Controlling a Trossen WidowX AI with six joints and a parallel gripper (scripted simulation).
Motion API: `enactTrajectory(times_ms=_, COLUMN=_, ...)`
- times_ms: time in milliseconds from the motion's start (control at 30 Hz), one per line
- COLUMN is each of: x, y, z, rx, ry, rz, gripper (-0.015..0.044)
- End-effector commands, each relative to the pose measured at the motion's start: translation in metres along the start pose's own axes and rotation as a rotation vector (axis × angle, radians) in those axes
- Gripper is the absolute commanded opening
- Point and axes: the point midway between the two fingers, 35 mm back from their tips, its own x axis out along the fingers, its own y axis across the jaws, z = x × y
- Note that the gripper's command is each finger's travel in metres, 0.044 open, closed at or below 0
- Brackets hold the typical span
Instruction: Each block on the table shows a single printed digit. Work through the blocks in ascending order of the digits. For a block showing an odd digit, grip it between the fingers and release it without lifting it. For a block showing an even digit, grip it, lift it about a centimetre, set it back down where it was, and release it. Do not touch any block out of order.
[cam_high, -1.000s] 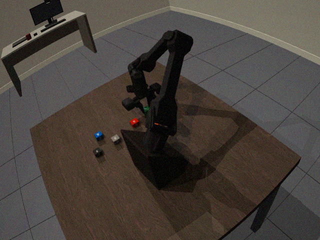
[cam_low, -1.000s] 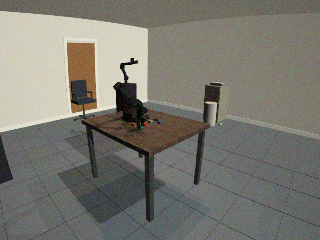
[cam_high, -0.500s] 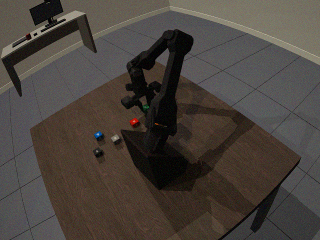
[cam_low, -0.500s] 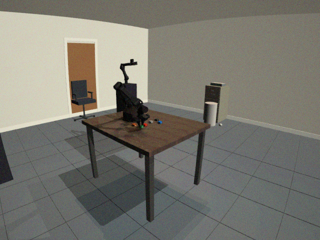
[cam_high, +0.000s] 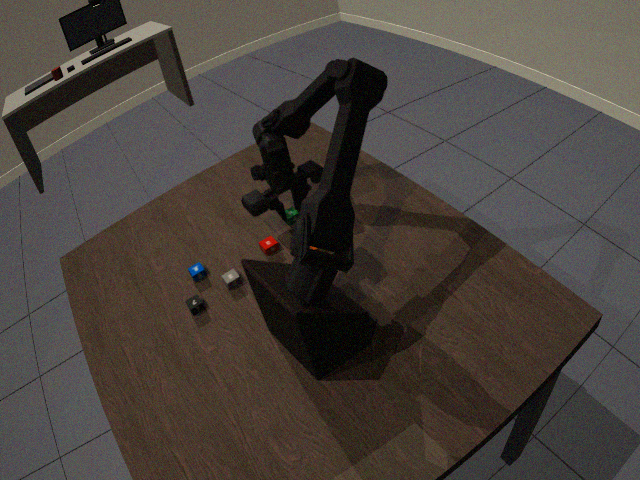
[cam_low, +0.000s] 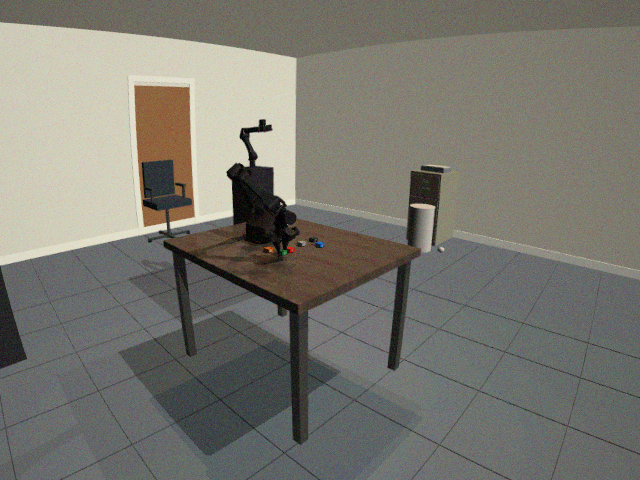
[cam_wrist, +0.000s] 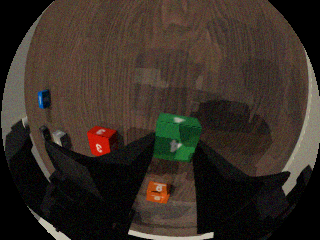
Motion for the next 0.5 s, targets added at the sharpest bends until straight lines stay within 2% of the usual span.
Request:
enactTrajectory(times_ms=0, x=0.002, y=-0.001, z=0.000, rx=0.005, ry=0.002, rz=-0.003, gripper=0.0120)
enactTrajectory(times_ms=467, x=0.015, y=-0.001, z=0.000, rx=0.005, ry=0.002, rz=-0.003, gripper=0.0120)
